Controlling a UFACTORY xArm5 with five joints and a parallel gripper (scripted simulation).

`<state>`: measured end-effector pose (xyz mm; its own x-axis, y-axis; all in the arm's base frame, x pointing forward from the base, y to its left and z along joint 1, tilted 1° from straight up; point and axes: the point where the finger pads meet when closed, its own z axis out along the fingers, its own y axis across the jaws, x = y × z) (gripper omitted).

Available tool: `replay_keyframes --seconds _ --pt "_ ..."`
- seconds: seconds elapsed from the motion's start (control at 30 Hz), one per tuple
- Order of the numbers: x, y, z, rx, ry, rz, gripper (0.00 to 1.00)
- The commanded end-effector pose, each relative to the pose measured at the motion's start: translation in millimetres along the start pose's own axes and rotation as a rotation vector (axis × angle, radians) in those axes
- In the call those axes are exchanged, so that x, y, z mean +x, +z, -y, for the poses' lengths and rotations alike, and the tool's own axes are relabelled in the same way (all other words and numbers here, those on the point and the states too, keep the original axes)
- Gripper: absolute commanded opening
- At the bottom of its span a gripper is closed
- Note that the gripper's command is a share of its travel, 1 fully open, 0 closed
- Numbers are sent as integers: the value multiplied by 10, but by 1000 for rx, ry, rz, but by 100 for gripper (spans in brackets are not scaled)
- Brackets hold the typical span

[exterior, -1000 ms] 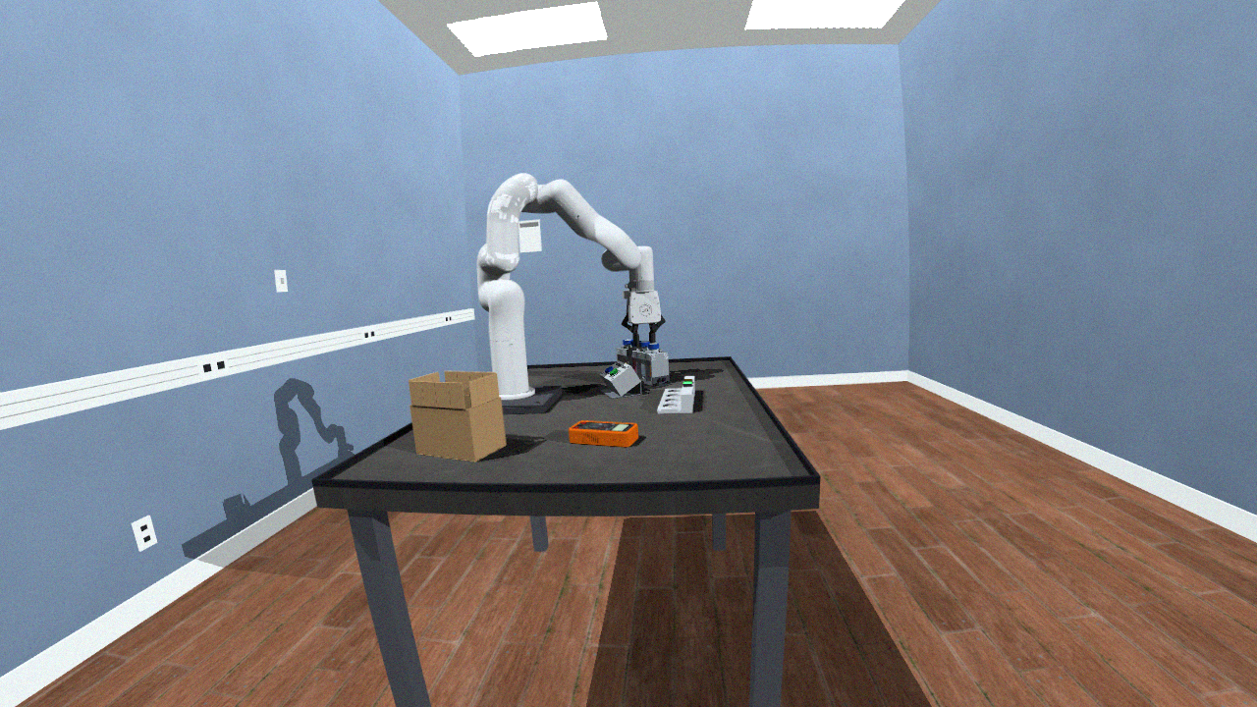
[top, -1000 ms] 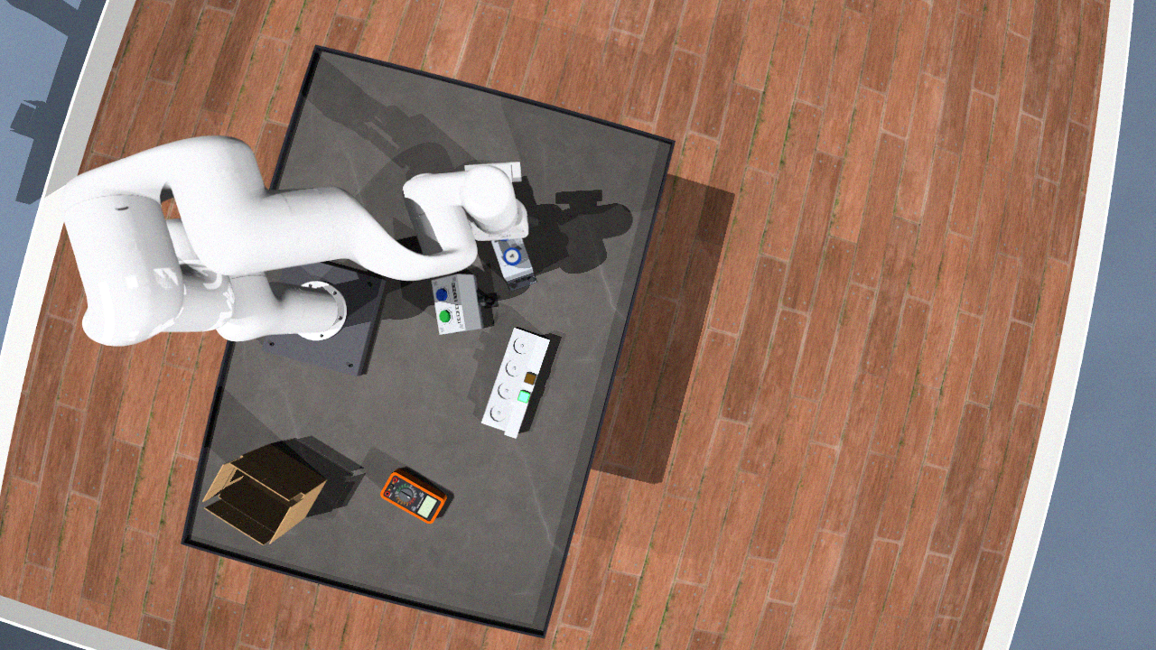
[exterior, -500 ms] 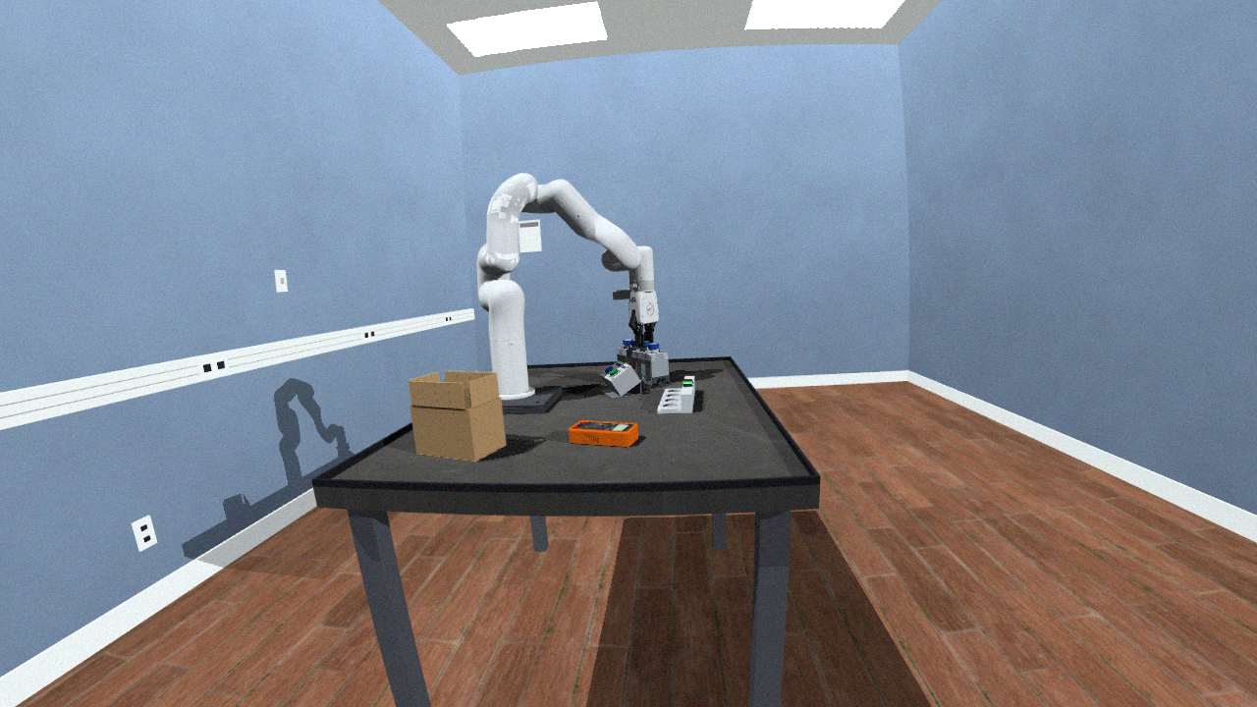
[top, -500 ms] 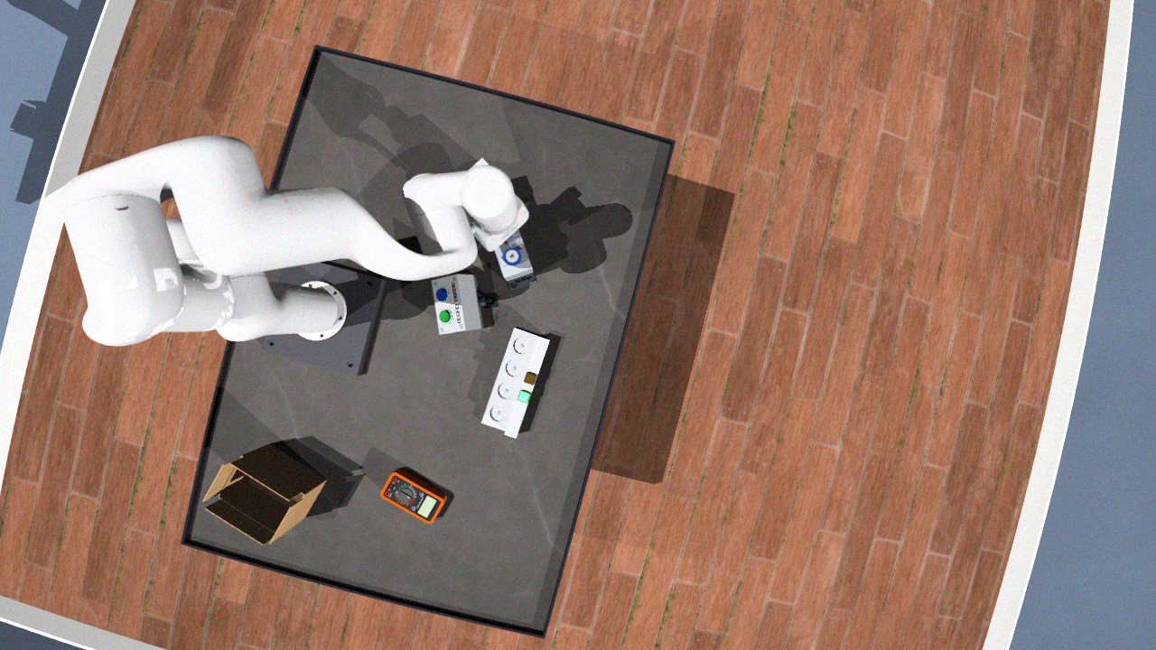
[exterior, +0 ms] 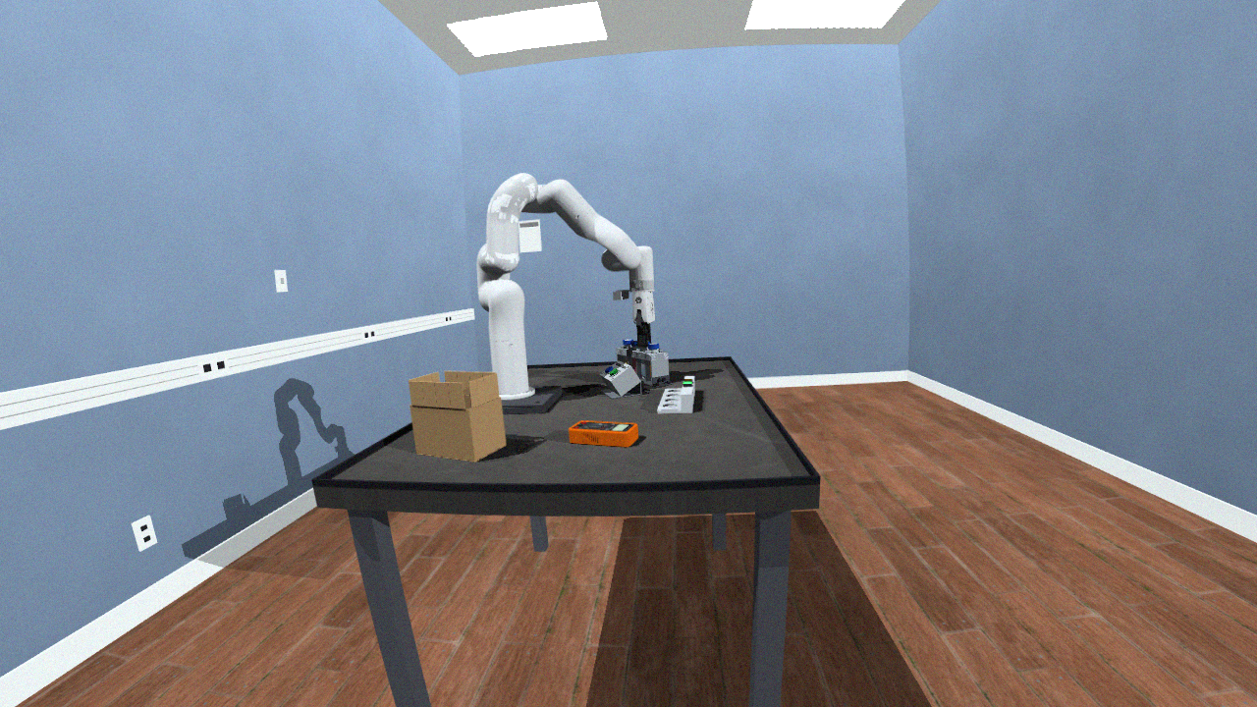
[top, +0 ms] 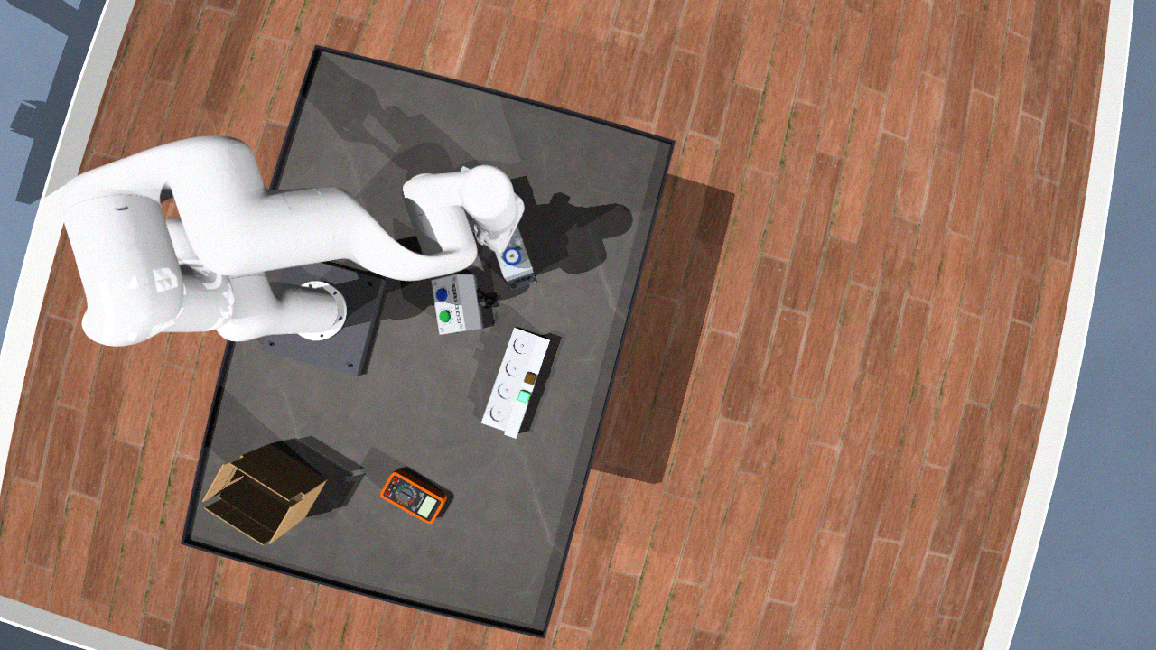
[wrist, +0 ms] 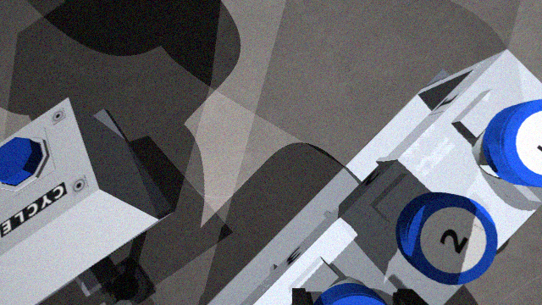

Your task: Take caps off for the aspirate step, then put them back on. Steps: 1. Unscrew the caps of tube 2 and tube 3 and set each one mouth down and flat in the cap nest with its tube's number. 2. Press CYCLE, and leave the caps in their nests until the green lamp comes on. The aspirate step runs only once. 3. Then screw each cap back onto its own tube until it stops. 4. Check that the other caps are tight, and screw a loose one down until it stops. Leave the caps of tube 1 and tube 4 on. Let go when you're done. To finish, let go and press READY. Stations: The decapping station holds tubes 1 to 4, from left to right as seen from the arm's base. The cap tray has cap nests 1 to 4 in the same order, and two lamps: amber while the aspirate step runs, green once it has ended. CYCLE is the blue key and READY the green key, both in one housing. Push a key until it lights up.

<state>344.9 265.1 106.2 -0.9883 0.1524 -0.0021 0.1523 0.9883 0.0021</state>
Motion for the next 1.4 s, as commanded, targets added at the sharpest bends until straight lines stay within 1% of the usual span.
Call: replay_keyframes --seconds 0.0,0.3,0.47,0.53,1.03,1.1,1.37 --pt "-8 -11 -8 6 -3 12 0" --pt "-8 -11 -8 6 -3 12 0" --pt "-8 -9 -8 5 247 12 0" --pt "-8 -9 -8 5 247 12 0" --pt "-8 -3 -8 0 978 13 0" --pt "-8 -3 -8 0 978 13 0" --pt "-8 1 -8 -3 1392 14 0"
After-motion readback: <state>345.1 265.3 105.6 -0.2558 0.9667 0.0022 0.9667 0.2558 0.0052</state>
